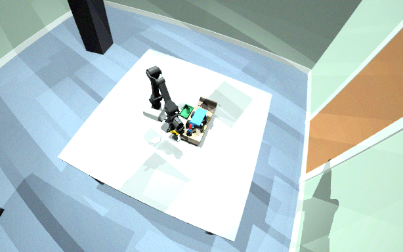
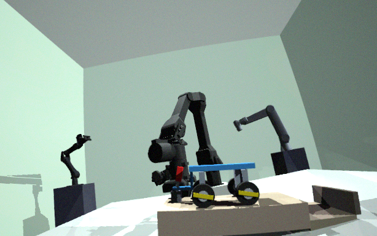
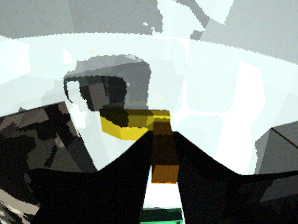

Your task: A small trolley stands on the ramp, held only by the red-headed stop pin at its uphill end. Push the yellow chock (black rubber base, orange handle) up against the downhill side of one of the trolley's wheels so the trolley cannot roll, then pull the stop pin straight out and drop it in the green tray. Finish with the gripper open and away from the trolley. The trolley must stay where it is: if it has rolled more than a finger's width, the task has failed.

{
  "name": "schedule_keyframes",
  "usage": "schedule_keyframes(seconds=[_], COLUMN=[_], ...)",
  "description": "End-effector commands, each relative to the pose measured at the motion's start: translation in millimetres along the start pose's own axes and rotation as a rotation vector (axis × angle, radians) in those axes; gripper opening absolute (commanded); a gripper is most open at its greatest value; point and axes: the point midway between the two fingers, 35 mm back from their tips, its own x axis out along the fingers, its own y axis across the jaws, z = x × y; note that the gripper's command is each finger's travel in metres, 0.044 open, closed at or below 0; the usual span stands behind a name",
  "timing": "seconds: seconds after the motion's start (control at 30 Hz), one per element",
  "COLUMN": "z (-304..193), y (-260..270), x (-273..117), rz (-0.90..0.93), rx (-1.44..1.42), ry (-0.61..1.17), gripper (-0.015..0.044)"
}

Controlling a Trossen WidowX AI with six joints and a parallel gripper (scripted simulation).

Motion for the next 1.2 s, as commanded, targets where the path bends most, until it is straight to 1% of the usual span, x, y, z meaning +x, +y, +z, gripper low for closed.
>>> schedule_keyframes(seconds=[0.0,1.17], z=[1,0], y=[2,-1], x=[-15,-129], rz=[0.013,0.012], rx=[-0.001,-0.001], ry=[-0.001,0.0], gripper=[0.0,0.0])
